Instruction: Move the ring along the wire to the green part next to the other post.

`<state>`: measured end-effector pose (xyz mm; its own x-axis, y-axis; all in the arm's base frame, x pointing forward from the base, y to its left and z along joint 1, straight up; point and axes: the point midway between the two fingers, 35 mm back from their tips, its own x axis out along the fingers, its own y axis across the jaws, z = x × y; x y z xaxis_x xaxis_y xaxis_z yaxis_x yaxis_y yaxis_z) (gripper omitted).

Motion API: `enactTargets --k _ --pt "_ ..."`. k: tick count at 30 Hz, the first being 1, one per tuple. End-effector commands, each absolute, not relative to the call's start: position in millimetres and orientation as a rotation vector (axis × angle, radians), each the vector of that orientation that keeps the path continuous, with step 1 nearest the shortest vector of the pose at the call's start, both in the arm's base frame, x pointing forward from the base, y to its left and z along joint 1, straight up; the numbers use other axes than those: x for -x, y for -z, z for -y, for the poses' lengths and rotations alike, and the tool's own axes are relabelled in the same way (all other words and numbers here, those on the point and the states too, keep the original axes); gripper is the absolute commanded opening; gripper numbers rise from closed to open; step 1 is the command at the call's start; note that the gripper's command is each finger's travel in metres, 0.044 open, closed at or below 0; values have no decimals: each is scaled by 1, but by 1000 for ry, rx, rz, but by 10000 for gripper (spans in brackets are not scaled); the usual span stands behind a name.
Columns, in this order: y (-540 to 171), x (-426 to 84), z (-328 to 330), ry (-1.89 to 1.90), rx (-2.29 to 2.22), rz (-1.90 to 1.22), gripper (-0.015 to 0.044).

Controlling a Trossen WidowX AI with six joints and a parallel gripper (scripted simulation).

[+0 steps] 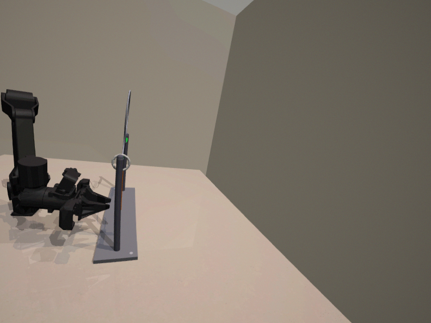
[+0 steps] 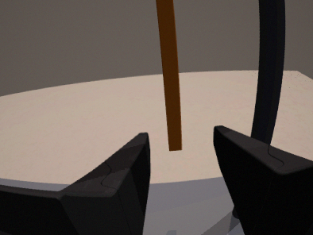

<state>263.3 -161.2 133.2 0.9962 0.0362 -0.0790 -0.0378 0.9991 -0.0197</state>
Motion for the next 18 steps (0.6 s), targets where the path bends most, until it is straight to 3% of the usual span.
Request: enactTargets --k 1,18 --pt "-133 -270 163 -34 20 -78 160" --pt "-132 -296 161 -34 20 -76 160"
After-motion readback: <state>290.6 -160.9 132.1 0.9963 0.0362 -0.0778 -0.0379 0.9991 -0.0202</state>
